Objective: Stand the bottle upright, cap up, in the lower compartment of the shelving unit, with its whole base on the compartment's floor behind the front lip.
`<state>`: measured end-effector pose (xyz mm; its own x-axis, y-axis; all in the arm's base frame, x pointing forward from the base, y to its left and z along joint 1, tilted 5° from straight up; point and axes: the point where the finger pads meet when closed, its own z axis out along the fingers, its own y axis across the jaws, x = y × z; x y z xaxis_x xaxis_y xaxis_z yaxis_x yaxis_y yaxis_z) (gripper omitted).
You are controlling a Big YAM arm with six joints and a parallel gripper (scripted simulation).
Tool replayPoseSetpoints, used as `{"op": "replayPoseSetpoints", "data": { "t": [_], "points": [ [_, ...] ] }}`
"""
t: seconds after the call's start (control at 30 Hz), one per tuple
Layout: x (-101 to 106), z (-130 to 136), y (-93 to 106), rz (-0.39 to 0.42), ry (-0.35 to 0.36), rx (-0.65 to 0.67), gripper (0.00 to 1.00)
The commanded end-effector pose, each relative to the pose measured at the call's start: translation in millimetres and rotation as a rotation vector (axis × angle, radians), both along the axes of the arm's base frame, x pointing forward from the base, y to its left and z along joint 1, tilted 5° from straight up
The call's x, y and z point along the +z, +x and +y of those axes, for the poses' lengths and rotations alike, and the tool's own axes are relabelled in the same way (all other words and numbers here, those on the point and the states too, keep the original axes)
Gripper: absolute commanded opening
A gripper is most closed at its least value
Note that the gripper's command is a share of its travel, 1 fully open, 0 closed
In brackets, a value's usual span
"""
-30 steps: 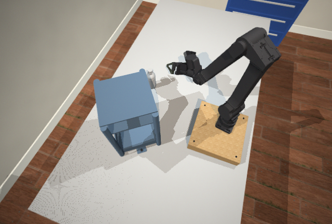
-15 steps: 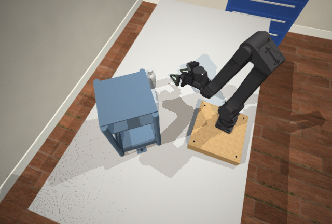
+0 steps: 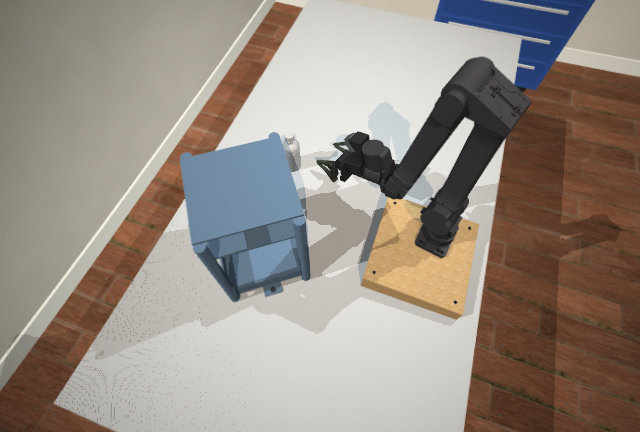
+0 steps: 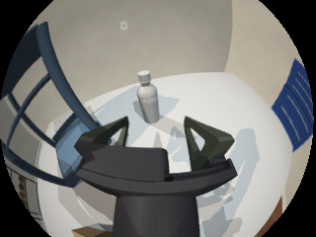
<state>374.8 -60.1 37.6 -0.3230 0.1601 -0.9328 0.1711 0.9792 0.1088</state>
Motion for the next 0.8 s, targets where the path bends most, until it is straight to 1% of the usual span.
{"op": "replayPoseSetpoints", "data": {
  "t": [0.0, 0.27, 0.77],
  "points": [
    [0, 11, 0.8, -0.008, -0.056, 0.042, 0.87],
    [0, 21, 1.7, -0.010, -0.085, 0.073, 0.87],
    [1, 22, 2.7, -0.011, -0.091, 0.076, 0.87]
  ]
}}
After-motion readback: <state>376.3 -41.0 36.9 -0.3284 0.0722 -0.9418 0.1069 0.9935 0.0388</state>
